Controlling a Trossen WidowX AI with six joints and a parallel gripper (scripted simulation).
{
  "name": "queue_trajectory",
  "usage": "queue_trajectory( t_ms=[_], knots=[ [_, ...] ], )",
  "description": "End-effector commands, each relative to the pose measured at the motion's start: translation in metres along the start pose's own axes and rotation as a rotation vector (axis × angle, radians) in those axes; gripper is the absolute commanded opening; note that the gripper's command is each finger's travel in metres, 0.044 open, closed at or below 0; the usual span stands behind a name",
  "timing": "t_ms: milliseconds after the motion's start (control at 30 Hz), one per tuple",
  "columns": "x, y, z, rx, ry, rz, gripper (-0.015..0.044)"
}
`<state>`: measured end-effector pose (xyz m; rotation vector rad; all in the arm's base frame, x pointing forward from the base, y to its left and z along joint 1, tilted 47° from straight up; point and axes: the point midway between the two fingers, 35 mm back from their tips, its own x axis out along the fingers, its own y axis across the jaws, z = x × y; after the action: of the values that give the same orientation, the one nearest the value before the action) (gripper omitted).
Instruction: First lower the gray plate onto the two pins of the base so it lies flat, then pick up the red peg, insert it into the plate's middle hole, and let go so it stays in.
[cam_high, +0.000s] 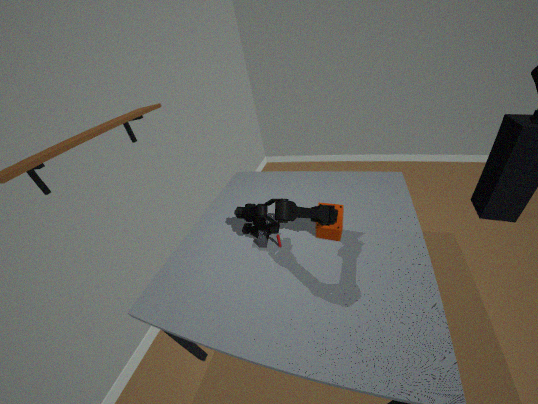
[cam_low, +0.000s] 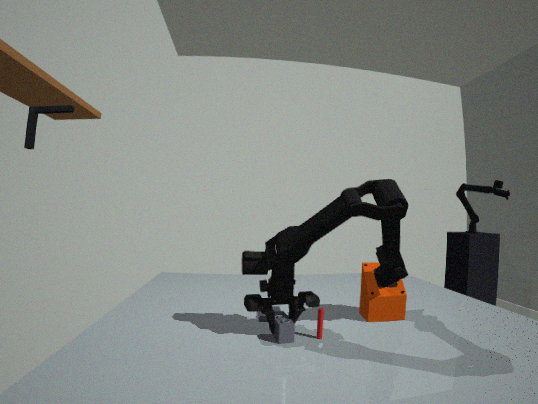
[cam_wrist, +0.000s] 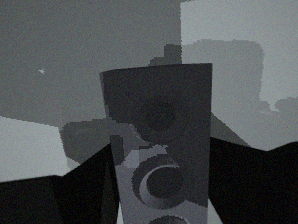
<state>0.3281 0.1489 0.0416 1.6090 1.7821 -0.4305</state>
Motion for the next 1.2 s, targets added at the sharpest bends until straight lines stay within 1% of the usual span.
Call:
queue_trajectory(
  t_ms=[0, 1167],
  knots=[
    [0.0, 0.0, 0.001, 0.006, 0.0, 0.0, 0.0],
    [-0.107, 0.001, 0.01, 0.006, -0.012, -0.004, 0.0]
  ],
)
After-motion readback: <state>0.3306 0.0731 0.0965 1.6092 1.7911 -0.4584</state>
